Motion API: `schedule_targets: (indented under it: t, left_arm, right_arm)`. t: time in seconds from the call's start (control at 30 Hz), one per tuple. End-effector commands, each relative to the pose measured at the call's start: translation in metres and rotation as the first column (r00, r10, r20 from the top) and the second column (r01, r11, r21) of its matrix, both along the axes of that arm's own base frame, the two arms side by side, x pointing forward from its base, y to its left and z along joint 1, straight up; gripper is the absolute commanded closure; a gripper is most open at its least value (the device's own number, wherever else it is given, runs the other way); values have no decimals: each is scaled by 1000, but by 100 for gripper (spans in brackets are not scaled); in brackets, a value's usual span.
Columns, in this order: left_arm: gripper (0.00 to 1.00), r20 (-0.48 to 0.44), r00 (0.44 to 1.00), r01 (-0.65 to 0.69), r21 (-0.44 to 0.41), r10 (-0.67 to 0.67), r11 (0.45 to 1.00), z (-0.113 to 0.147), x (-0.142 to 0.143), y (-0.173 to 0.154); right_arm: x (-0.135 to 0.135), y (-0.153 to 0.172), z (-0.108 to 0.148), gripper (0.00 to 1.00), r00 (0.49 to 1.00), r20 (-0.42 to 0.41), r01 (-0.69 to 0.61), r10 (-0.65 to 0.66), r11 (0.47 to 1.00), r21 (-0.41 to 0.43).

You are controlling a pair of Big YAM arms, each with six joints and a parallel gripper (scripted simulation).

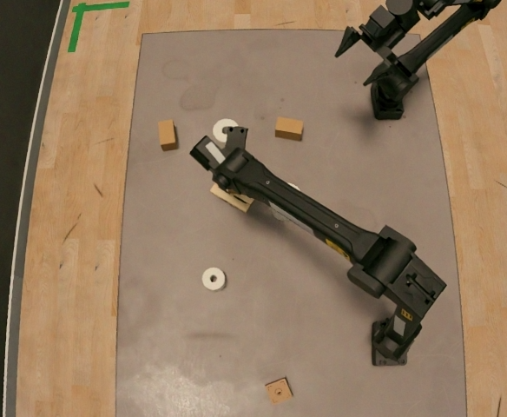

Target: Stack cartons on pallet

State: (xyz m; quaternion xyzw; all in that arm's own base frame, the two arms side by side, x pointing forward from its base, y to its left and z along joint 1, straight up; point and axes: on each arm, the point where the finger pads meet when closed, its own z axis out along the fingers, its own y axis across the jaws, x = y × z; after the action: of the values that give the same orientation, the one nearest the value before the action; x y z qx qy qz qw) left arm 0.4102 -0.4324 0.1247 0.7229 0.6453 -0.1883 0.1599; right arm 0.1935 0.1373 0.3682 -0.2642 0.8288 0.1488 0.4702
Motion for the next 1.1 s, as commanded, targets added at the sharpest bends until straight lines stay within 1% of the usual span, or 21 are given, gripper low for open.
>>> schedule_targets:
  t: [0.0, 0.03, 0.07, 0.23, 0.27, 0.3, 0.33, 0.37, 0.4, 0.5, 0.67, 0.7, 0.77, 0.83, 0.87, 0.9, 0.93, 1.03, 1.07]
  left_arm:
    - [50, 8, 1000, 6, -11, -6, 1000, -4, 0, -11]
    - [50, 8, 1000, 6, -11, -6, 1000, -4, 0, -11]
    - [50, 16, 1000, 6, -17, -6, 1000, 1, 0, -11]
    - [50, 8, 1000, 5, -10, -5, 1000, -8, 0, -11]
    - [50, 11, 1000, 5, -13, -5, 1000, -6, 0, -11]
    - [50, 8, 1000, 5, -10, -5, 1000, -9, 0, -11]
    - [50, 13, 1000, 5, -14, -5, 1000, -5, 0, -11]
    - [50, 10, 1000, 5, -12, -5, 1000, -8, 0, -11]
    - [50, 14, 1000, 6, -16, -5, 1000, -5, 0, -11]
    - [50, 8, 1000, 5, -10, -5, 1000, -12, 0, -11]
    - [50, 14, 1000, 6, -16, -5, 1000, -8, 0, -11]
    - [50, 9, 1000, 5, -11, -5, 1000, -13, 0, -11]
    - [50, 8, 1000, 5, -10, -5, 1000, -15, 0, -11]
    - [50, 8, 1000, 5, -10, -5, 1000, -16, 0, -11]
    - [50, 13, 1000, 5, -15, -5, 1000, -12, 0, -11]
    - [50, 11, 1000, 5, -13, -5, 1000, -15, 0, -11]
    - [50, 15, 1000, 6, -17, -5, 1000, -11, 0, -11]
    - [50, 8, 1000, 5, -10, -5, 1000, -19, 0, -11]
    - [50, 11, 1000, 5, -13, -5, 1000, -16, 0, -11]
  right_arm:
    - [1, 1, 3, 0, 1000, 0, -2, 2, 1000, 2]
    - [1, 1, 3, 0, 1000, 0, -2, 2, 1000, 2]
    - [1, 1, 3, 0, 1000, 0, -2, 2, 1000, 2]
    - [1, 1, 3, 0, 1000, 0, -2, 2, 1000, 2]
    - [1, 1, 3, 0, 1000, 0, -2, 2, 1000, 2]
    - [1, 1, 3, 0, 1000, 0, -2, 2, 1000, 2]
    - [1, 1, 3, 0, 1000, 0, -2, 2, 1000, 2]
    - [1, 1, 3, 0, 1000, 0, -2, 2, 1000, 2]
    - [1, 1, 3, 0, 1000, 0, -2, 2, 1000, 2]
    - [1, 1, 3, 0, 1000, 0, -2, 2, 1000, 2]
    - [1, 1, 3, 0, 1000, 0, -2, 2, 1000, 2]
    - [1, 1, 3, 0, 1000, 0, -2, 2, 1000, 2]
    - [1, 1, 3, 0, 1000, 0, -2, 2, 1000, 2]
    - [1, 1, 3, 0, 1000, 0, -2, 2, 1000, 2]
    - [1, 1, 3, 0, 1000, 0, -2, 2, 1000, 2]
    - [1, 1, 3, 0, 1000, 0, -2, 2, 1000, 2]
    - [1, 1, 3, 0, 1000, 0, -2, 2, 1000, 2]
    - [1, 1, 3, 0, 1000, 0, -2, 2, 1000, 2]
    - [1, 1, 3, 0, 1000, 0, -2, 2, 1000, 2]
